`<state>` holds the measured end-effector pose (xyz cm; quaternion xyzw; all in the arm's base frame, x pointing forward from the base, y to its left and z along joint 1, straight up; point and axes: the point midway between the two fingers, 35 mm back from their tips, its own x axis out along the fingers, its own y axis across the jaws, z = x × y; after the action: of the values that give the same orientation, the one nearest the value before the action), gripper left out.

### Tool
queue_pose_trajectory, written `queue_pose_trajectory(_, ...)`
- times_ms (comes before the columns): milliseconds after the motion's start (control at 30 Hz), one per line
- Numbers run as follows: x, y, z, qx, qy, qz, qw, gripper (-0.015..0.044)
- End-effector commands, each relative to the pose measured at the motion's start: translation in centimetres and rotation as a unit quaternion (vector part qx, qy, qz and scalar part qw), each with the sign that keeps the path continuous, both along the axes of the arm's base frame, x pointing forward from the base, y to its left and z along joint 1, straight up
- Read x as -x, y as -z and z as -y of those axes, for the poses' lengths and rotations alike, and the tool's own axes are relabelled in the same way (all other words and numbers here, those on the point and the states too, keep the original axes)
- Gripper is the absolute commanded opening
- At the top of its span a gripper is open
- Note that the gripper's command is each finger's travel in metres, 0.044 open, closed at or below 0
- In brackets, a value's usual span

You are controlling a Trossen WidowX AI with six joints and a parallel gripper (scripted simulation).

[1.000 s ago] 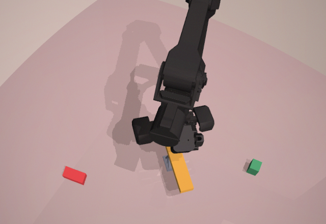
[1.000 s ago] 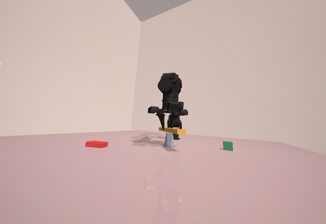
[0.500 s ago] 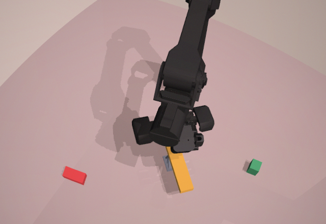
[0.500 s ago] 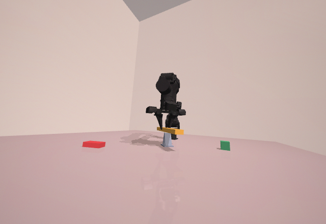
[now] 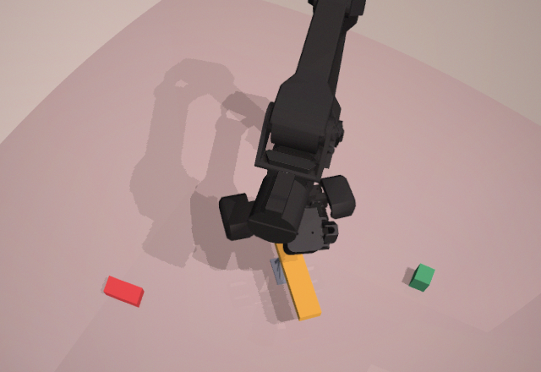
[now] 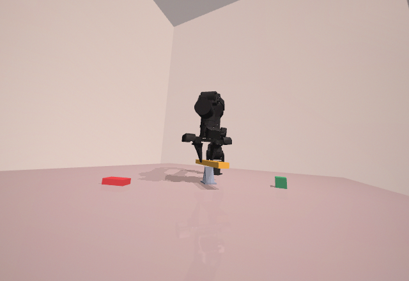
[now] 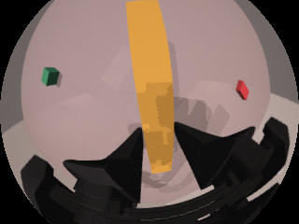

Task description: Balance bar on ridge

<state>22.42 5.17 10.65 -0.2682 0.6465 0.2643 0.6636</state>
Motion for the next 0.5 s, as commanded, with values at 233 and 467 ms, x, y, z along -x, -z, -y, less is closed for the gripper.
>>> queue_pose_trajectory(233,0.00,0.00,0.00,0.000,0.000,0.000,1.000,0.0264)
queue_pose_trajectory(467,0.00,0.00,0.00,0.000,0.000,0.000,1.000,0.0440)
